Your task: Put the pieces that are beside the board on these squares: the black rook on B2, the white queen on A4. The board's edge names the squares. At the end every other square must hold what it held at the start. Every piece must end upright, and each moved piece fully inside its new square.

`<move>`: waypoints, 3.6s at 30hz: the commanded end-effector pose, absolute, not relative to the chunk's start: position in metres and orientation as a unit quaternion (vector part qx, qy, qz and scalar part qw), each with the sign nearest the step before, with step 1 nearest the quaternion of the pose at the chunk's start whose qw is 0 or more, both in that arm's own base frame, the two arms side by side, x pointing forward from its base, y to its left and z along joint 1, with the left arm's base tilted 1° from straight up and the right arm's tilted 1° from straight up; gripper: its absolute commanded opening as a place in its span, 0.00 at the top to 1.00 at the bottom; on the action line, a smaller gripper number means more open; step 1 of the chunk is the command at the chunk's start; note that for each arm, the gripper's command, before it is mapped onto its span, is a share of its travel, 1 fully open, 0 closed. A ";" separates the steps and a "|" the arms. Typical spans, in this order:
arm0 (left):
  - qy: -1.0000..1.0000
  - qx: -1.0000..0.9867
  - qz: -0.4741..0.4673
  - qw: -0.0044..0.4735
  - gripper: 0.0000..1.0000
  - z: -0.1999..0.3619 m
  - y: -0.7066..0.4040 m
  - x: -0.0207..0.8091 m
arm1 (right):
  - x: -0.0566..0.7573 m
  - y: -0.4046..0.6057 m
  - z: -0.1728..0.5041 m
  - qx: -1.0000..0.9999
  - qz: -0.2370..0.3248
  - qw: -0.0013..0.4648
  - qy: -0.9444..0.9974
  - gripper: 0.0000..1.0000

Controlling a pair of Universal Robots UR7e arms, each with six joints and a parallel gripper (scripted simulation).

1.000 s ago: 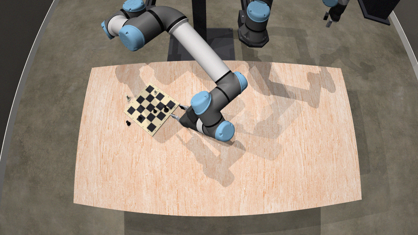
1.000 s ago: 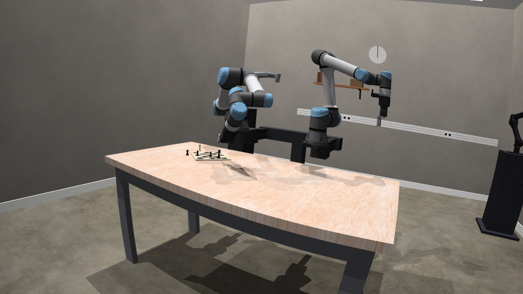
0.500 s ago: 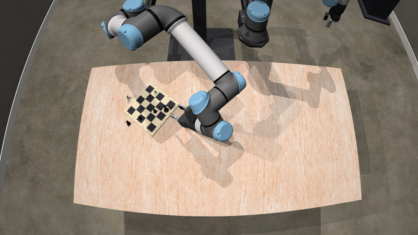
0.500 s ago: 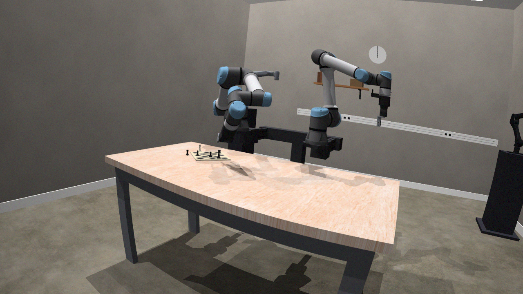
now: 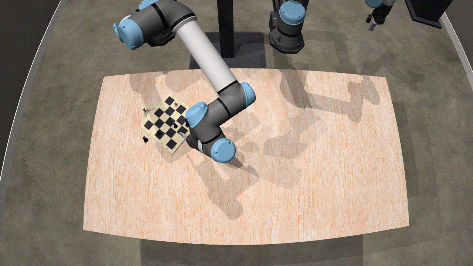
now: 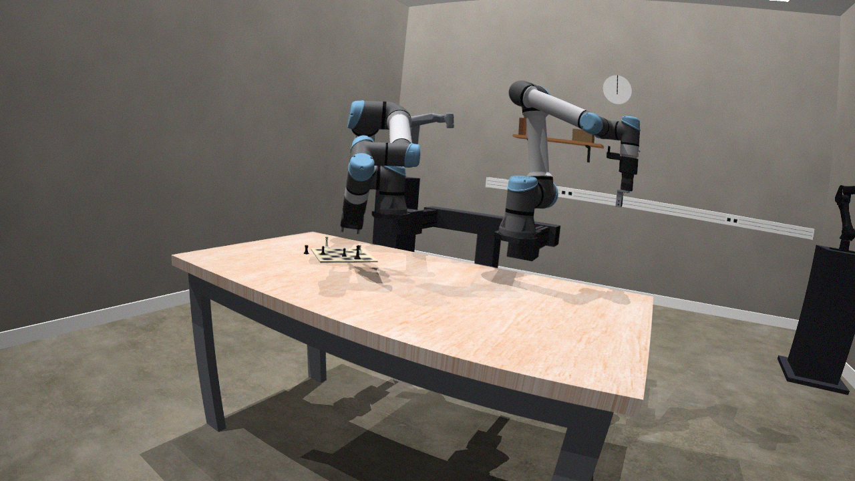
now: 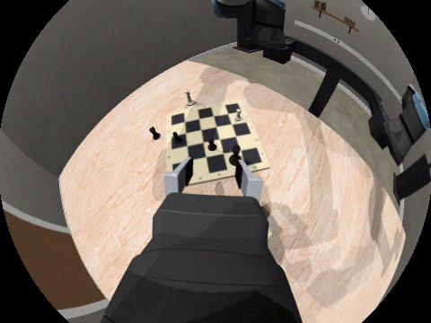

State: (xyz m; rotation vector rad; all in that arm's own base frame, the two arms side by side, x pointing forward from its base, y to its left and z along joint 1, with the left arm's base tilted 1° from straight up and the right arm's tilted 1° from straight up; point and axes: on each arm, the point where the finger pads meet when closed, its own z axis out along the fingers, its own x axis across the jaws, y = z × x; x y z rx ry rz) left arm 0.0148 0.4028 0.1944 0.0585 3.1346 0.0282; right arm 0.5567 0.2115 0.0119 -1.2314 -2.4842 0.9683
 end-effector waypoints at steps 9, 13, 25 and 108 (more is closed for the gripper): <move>1.000 0.019 0.010 0.003 0.00 0.195 0.403 0.015 | 0.572 0.142 0.015 -0.541 0.221 0.067 -0.809 0.00; 1.000 0.019 0.010 0.003 0.00 0.195 0.403 0.015 | 0.573 0.124 0.017 -0.569 0.197 0.059 -0.796 0.00; 1.000 0.019 0.010 0.003 0.00 0.195 0.403 0.015 | 0.570 0.058 0.026 -0.667 0.103 0.027 -0.737 0.00; 1.000 0.019 0.010 0.003 0.00 0.195 0.403 0.015 | 0.546 -0.017 0.014 -0.395 0.006 -0.009 -0.919 0.00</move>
